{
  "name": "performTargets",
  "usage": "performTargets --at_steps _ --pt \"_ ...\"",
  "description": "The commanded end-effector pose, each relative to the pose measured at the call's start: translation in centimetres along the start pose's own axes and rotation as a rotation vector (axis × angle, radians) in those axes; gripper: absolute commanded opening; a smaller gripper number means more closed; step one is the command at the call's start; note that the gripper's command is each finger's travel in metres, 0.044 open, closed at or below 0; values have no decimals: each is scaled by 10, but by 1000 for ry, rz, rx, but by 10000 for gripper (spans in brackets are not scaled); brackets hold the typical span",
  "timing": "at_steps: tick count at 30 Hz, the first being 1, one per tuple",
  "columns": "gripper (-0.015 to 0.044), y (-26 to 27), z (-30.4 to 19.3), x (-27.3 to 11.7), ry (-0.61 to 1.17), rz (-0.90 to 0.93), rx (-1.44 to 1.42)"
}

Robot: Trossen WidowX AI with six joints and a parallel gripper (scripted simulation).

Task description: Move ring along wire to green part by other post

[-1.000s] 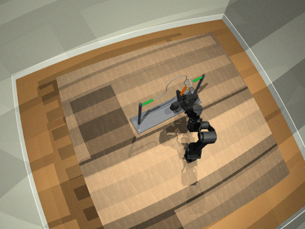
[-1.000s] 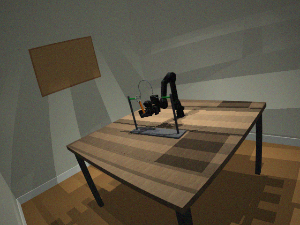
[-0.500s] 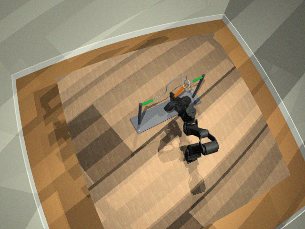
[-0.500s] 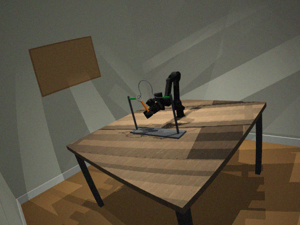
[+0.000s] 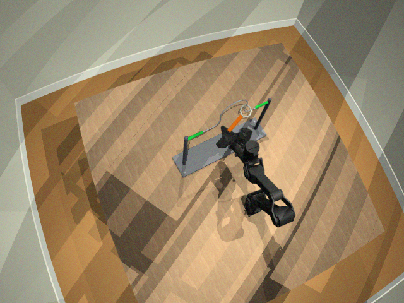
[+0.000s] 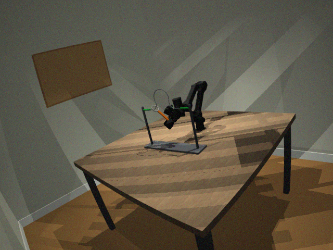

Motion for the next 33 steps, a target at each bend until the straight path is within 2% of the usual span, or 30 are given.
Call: performTargets --at_steps 1,26,33 --pt "-150 15 1 -7 46 14 67" --pt "-150 81 26 -51 382 121 507" --pt "-150 99 36 -54 399 165 640"
Point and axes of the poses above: the point midway between the two fingers, 35 mm back from their tips, its own x axis out along the fingers, its own y axis across the jaws, z = x × y, the point moved 2 cm from there along -x, back along the fingers, and after that the axes turned 7 degrees about x, right-handed, at the moved point
